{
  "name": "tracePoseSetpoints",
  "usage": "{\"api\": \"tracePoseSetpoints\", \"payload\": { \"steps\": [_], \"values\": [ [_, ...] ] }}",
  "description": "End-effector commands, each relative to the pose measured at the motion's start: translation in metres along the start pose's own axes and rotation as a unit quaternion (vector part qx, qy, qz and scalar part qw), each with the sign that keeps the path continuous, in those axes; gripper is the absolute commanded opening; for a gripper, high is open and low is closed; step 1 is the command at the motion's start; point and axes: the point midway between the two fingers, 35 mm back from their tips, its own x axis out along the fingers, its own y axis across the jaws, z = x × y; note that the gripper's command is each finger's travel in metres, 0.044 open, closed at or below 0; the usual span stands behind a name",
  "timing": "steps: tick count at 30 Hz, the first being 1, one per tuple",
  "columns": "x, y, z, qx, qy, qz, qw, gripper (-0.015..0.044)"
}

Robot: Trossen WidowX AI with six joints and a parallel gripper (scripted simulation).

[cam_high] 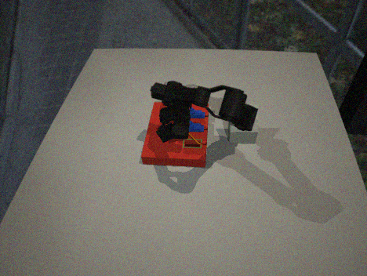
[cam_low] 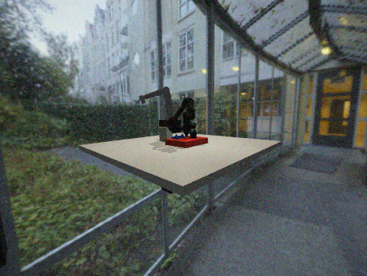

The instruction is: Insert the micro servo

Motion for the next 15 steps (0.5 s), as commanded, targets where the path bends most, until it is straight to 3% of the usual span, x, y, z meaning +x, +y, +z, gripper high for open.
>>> {"api": "tracePoseSetpoints", "payload": {
  "steps": [1,6,11,15],
  "values": [
    [0.001,-0.003,-0.001,0.000,0.004,-0.003,1.000,0.0000],
    [-0.005,-0.002,0.000,-0.001,0.002,-0.001,1.000,0.0000],
    [-0.041,-0.004,-0.001,0.000,0.004,-0.004,1.000,0.0000],
    [-0.041,-0.004,-0.001,0.000,0.004,-0.004,1.000,0.0000]
  ]
}}
